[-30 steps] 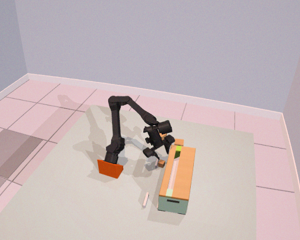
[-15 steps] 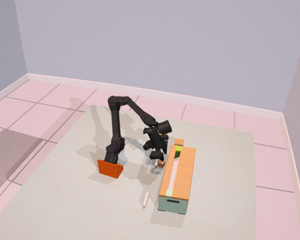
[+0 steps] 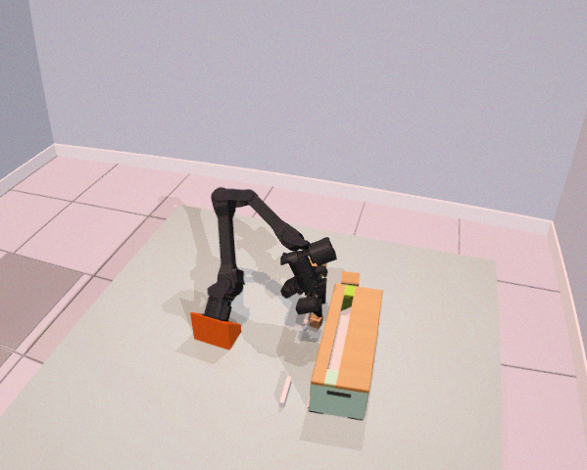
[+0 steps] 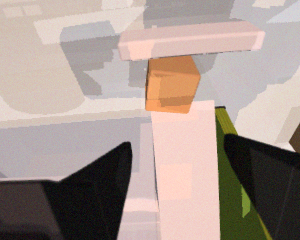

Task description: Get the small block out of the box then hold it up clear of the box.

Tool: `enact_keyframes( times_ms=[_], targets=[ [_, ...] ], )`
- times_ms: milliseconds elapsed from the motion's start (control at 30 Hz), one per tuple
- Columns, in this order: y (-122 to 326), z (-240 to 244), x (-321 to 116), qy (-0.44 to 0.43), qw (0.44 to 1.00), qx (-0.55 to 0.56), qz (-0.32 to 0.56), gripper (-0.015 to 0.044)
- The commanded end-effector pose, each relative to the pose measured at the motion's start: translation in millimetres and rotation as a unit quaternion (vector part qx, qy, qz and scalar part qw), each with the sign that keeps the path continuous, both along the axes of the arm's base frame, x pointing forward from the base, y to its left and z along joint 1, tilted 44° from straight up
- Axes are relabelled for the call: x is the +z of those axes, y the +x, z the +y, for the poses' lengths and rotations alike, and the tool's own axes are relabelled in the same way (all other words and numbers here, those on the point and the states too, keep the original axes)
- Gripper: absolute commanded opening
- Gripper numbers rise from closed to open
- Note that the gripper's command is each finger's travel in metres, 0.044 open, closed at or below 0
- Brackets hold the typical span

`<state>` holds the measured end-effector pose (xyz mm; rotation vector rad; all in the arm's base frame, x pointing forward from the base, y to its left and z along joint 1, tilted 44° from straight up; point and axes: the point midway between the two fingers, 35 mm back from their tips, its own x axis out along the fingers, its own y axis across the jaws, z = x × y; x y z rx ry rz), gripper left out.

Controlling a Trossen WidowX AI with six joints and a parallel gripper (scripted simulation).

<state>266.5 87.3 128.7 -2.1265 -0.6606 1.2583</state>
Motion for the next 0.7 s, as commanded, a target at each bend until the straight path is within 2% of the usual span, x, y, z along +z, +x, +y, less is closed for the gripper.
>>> enact_keyframes(
  times_ms=[0, 667],
  targets=[
    [0.7, 3.9, -6.3, -0.002, 1.000, -0.002, 0.003, 0.0285],
    [2.1, 26.8, -28.8, -0.002, 1.000, -0.002, 0.002, 0.0285]
  ],
)
